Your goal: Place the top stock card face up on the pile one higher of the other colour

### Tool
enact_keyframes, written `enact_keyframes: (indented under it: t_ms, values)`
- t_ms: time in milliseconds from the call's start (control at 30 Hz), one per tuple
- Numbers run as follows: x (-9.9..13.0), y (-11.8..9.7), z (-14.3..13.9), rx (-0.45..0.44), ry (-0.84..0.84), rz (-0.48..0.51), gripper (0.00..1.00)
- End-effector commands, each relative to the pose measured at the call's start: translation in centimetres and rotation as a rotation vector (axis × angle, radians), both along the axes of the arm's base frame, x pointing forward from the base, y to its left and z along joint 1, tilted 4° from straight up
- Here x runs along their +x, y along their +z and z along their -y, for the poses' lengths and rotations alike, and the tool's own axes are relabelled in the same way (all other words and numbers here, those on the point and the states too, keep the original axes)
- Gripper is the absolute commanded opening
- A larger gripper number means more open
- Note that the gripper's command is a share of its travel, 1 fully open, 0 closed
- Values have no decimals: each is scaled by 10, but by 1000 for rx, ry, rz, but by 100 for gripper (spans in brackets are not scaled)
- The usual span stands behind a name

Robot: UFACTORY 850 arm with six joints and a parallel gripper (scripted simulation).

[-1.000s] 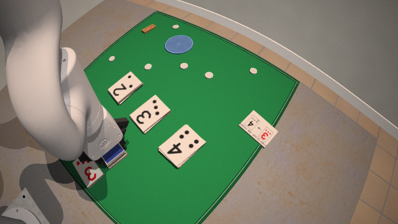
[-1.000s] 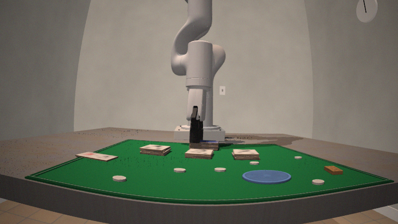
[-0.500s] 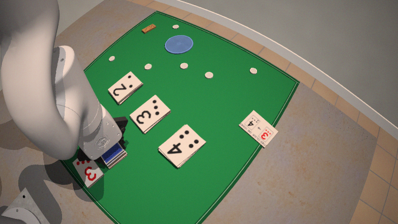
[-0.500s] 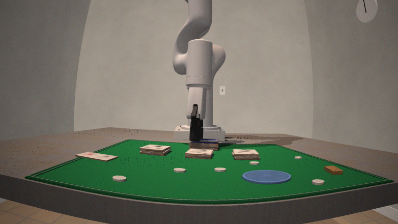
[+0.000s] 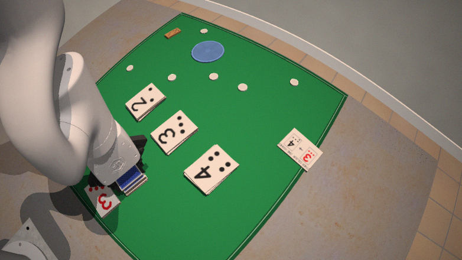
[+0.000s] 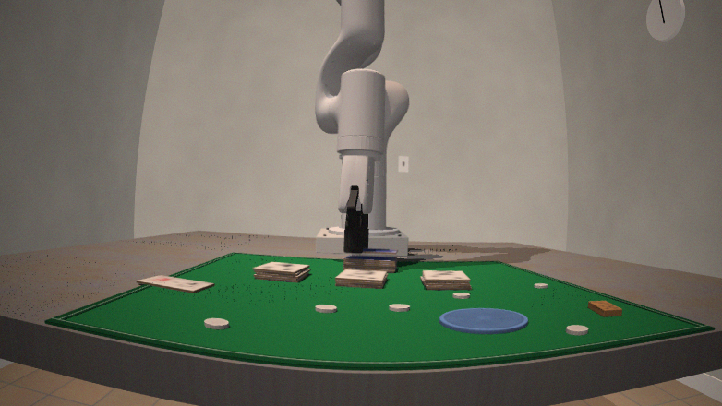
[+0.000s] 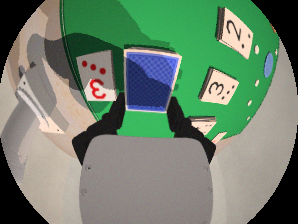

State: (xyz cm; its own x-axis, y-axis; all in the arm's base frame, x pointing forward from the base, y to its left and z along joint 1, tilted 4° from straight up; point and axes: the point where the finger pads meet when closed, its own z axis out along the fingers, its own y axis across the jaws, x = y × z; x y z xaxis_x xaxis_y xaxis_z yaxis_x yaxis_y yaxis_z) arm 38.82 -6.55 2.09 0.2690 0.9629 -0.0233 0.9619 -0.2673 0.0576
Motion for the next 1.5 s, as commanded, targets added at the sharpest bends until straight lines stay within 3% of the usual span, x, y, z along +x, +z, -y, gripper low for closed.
enact_keyframes:
  t_ms: [0, 867, 1467]
  values:
    - [3, 8, 0, -2, 0, -2, 62]
    - [3, 24, -1, -1, 0, -1, 62]
    - [1, 51, -2, -1, 0, -1, 62]
